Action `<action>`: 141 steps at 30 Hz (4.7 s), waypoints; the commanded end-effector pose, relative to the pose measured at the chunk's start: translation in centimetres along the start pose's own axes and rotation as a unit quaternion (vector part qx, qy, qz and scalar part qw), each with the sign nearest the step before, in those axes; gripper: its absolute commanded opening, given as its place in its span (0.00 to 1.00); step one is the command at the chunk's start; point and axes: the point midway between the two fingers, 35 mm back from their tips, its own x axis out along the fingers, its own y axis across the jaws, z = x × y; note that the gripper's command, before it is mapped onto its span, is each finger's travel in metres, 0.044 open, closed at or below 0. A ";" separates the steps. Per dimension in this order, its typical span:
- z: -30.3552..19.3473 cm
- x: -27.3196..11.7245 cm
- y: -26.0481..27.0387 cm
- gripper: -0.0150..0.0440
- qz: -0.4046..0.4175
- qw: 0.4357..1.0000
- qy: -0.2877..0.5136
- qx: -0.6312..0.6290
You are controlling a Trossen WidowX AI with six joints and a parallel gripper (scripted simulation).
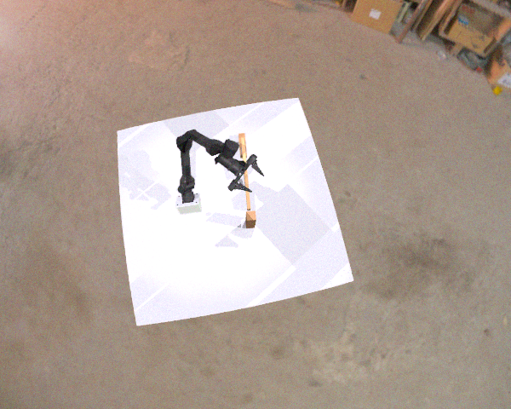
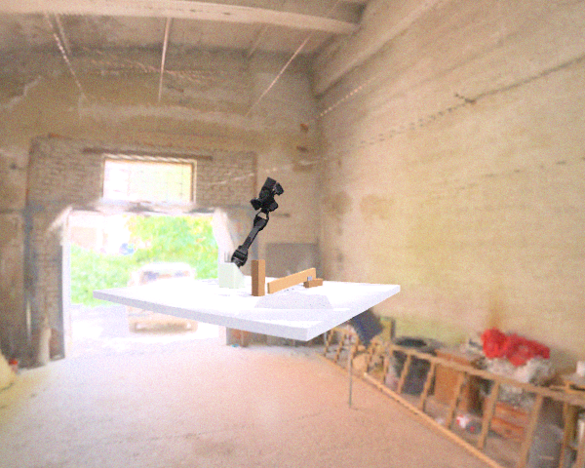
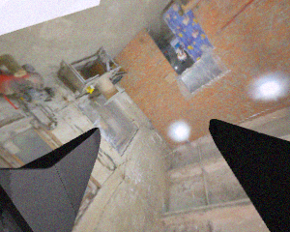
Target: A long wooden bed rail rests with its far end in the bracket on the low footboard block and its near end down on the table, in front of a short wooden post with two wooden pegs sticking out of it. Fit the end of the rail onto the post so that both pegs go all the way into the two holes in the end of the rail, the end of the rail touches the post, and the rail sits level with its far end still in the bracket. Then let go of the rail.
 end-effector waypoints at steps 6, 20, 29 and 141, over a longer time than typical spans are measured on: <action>12.0 6.1 5.8 1.00 0.123 0.972 -0.198 0.034; 32.2 5.2 17.1 1.00 0.393 0.796 -0.451 0.091; 34.5 3.7 18.4 1.00 0.424 0.770 -0.466 0.097; 38.5 4.9 20.7 0.25 0.424 0.770 -0.467 0.098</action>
